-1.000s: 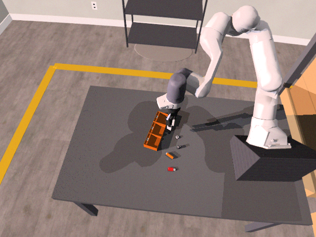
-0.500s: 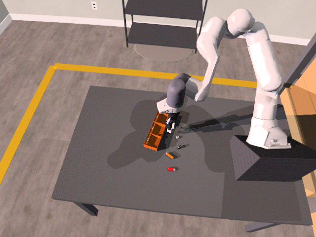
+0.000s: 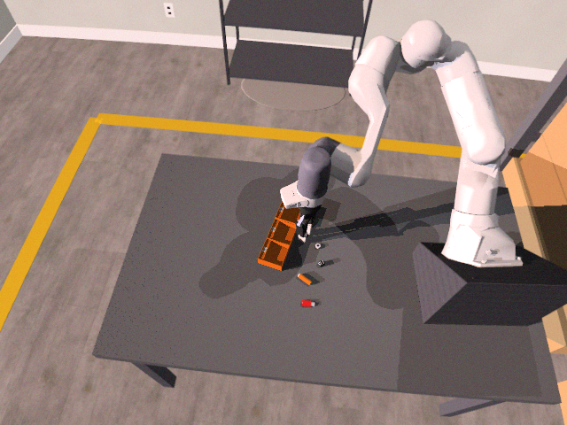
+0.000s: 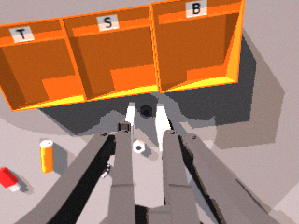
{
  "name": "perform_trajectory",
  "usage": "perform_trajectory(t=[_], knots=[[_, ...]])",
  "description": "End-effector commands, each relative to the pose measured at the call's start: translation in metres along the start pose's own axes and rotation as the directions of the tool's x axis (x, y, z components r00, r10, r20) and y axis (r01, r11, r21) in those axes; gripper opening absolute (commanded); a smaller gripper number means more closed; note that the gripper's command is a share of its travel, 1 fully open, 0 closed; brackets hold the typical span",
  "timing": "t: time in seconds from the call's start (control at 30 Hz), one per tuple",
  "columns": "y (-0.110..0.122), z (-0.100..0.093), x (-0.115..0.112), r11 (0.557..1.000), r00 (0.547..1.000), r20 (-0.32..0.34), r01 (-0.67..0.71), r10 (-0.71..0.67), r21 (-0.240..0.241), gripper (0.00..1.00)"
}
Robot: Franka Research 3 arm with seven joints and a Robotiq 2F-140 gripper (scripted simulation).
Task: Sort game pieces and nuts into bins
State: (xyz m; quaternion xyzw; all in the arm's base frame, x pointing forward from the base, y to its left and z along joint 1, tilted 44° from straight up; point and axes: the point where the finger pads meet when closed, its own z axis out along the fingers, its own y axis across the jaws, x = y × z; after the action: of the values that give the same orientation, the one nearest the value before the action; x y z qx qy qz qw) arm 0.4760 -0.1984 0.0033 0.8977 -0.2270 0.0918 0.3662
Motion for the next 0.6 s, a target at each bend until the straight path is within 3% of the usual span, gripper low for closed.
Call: perform_trajectory(t=[0.0, 0.5, 0.53, 0.57], knots=[[0.0003, 0.0062, 0.0006, 1.000, 1.000, -0.001, -0.014, 0.014, 0.002, 0.19], [0.0012, 0.0075, -0.0001, 1.000, 1.000, -0.001, -0.014, 0.014, 0.002, 0.19], [0.0012, 0.0075, -0.0001, 1.000, 1.000, -0.001, -0.014, 0.014, 0.002, 0.07], [0.0012, 0.0075, -0.0001, 1.000, 1.000, -0.001, -0.014, 0.014, 0.002, 0.07]])
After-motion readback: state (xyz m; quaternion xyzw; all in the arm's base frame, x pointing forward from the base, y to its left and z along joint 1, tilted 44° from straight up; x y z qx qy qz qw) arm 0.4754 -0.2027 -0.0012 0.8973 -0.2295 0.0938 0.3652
